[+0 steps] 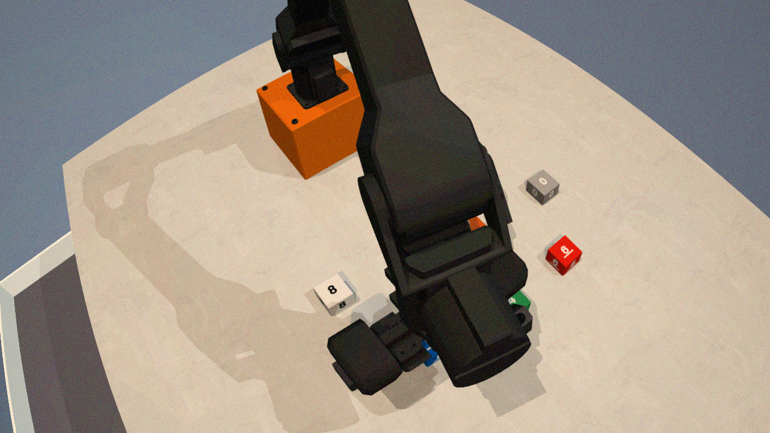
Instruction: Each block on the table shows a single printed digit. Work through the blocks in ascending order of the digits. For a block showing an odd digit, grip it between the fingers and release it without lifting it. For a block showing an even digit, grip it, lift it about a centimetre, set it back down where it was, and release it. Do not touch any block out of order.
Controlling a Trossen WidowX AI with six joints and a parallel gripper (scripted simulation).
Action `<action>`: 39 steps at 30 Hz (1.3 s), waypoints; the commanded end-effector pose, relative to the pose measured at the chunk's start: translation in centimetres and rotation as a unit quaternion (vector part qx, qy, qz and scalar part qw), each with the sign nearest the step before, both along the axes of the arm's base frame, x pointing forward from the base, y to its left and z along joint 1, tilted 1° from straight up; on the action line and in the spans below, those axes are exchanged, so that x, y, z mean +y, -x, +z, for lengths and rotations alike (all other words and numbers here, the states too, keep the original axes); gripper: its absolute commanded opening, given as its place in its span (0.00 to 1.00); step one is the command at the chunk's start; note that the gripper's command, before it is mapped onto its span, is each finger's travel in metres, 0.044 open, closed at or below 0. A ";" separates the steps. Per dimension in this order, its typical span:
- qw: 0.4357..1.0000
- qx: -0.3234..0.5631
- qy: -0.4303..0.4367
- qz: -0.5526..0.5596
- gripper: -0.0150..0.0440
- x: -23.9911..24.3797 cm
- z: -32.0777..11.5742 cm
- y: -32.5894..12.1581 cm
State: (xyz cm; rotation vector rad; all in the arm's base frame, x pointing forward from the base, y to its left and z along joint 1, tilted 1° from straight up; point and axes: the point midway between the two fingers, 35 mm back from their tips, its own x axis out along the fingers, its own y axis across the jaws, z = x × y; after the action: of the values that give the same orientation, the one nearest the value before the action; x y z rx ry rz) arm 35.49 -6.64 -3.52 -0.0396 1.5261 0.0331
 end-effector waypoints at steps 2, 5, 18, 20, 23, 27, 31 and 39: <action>1.000 0.000 0.001 -0.002 0.46 0.0 0.0 0.0; 1.000 0.000 0.001 -0.002 0.46 0.0 0.0 0.0; 1.000 0.000 0.001 -0.002 0.68 0.0 0.0 0.0; 1.000 0.000 0.001 -0.002 0.77 0.0 0.0 0.0; 1.000 0.000 0.001 -0.002 0.90 0.0 0.0 0.0; 1.000 0.000 0.001 -0.002 0.93 0.0 0.2 0.0; 1.000 0.000 0.001 -0.002 0.93 0.0 3.6 0.1; 1.000 0.000 -0.002 -0.002 0.93 6.1 5.1 0.2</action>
State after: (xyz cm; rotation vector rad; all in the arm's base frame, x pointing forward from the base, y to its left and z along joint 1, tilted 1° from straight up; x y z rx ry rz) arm 35.42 -4.34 0.70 -0.0209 1.5276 0.0093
